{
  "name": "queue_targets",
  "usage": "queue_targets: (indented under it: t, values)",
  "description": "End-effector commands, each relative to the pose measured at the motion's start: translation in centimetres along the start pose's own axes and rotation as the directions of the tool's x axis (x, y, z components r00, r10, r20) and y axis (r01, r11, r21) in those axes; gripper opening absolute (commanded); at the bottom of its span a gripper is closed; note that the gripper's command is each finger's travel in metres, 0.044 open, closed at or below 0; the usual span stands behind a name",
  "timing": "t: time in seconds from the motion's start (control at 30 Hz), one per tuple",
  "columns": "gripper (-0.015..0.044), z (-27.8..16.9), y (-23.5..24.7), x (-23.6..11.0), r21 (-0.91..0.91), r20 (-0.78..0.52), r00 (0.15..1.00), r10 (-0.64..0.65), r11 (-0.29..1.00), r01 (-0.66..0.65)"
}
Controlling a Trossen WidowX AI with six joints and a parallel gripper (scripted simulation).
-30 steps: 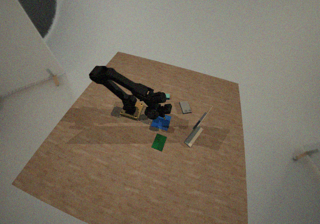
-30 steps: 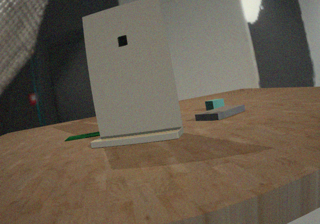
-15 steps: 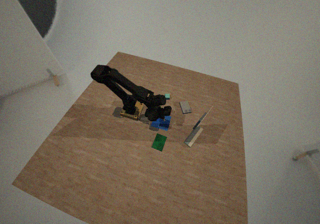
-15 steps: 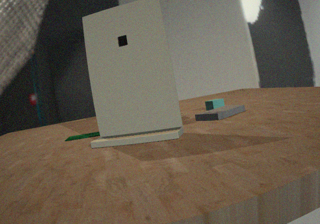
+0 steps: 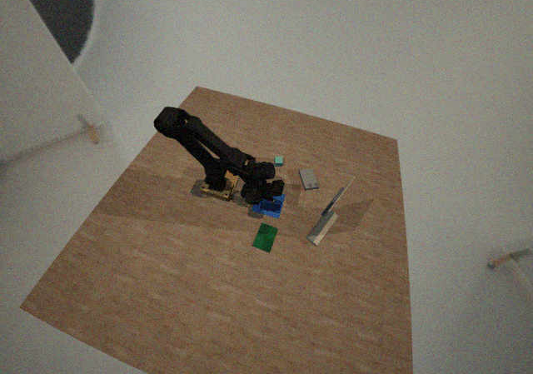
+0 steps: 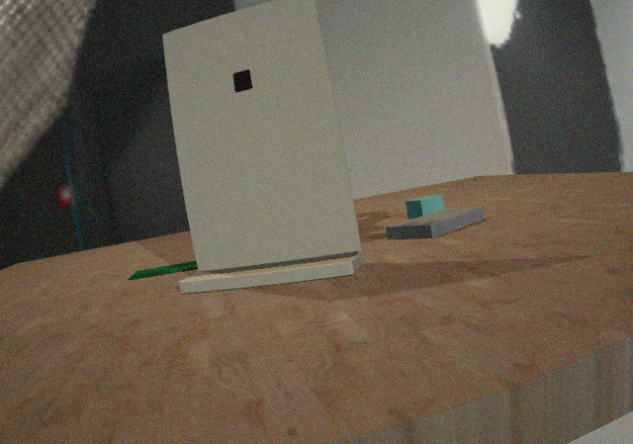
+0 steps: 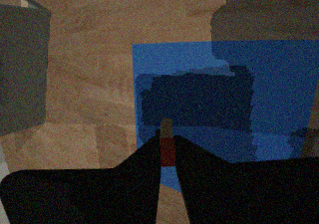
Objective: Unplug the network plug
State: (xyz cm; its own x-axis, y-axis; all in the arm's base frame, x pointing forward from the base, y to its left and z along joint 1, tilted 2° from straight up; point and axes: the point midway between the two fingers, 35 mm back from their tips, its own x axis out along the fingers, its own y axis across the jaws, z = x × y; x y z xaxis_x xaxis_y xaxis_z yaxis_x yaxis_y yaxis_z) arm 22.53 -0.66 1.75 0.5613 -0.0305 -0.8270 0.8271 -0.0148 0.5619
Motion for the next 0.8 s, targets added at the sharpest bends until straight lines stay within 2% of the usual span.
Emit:
queue_targets:
  t: [0.0,0.77]
  values:
    - [0.0000,-0.07,-0.80,0.45,0.001,-0.004,1.000,-0.010,1.000,0.010]
    - [0.0000,0.18,-0.66,1.00,0.001,-0.004,1.000,-0.010,1.000,0.010]
